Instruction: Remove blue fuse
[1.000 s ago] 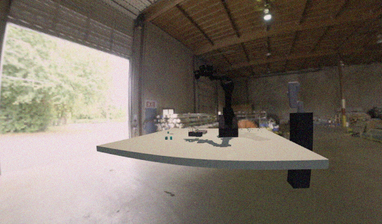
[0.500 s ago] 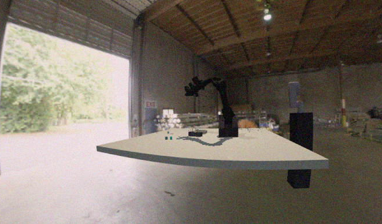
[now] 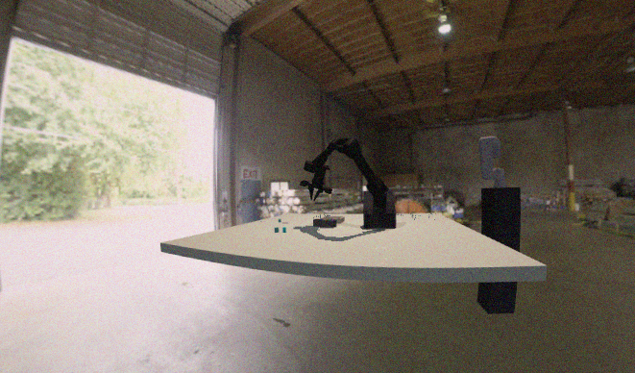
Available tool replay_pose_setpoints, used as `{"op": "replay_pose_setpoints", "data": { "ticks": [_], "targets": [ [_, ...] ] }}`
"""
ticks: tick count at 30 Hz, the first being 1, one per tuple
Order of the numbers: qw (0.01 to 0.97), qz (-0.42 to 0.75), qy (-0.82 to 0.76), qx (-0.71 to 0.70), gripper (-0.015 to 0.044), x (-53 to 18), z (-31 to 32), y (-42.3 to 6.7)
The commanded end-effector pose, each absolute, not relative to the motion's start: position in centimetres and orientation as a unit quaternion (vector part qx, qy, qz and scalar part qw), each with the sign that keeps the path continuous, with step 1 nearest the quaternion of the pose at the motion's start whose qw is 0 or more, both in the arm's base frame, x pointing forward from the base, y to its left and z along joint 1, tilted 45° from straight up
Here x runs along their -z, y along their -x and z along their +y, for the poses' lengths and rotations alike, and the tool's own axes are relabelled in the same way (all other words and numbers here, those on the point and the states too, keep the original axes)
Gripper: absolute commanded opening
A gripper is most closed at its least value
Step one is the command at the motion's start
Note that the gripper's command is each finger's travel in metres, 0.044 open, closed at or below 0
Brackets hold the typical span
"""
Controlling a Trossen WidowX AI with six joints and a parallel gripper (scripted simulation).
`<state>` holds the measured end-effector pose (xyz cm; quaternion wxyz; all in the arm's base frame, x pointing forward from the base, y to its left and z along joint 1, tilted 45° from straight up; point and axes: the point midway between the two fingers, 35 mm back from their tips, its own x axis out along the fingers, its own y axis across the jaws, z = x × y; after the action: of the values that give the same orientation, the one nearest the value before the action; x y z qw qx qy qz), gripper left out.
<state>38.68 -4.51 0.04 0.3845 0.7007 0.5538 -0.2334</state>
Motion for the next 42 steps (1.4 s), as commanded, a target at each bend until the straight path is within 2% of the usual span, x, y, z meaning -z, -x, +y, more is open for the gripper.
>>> {"op": "replay_pose_setpoints", "data": {
  "ticks": [1,4,42],
  "targets": [
    [0.212,0.615,-0.678,0.341,0.0067,2.3,1.5,-34.9],
    [0.181,0.623,-0.668,0.365,0.0067,2.6,2.6,-34.0],
    [0.180,0.623,-0.668,0.365,0.0067,4.4,4.3,-33.9]
  ]
}}
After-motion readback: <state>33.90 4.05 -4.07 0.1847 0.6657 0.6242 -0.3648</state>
